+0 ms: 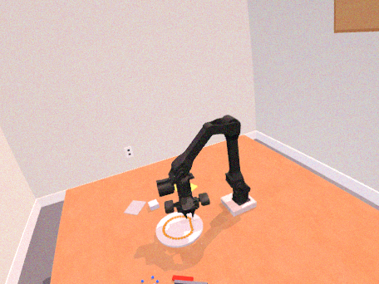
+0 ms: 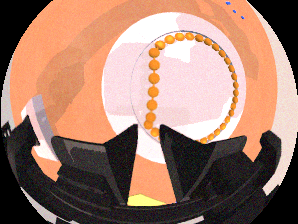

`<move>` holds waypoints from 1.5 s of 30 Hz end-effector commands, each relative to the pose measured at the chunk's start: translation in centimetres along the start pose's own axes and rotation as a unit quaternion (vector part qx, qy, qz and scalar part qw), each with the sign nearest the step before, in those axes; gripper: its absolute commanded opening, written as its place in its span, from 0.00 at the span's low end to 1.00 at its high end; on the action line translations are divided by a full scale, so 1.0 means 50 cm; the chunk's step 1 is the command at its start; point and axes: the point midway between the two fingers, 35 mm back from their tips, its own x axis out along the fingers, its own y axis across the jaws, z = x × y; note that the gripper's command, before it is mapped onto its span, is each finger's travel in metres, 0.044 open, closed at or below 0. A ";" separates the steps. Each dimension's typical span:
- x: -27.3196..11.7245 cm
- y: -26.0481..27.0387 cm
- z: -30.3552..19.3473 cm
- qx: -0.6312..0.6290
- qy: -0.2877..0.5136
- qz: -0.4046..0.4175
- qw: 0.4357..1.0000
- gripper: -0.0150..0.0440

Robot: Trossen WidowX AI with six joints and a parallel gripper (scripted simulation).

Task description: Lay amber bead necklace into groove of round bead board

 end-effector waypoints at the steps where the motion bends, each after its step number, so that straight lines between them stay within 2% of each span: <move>1: -0.001 0.000 0.000 0.000 0.000 0.000 1.000 0.61; 10: -0.003 0.001 0.000 0.000 0.000 0.001 1.000 1.00; 29: -0.012 0.001 0.000 -0.003 0.000 -0.001 1.000 1.00; 41: -0.075 -0.002 0.143 0.110 -0.004 0.000 0.994 0.47; 45: -0.076 -0.002 0.146 0.112 -0.004 0.000 0.994 0.46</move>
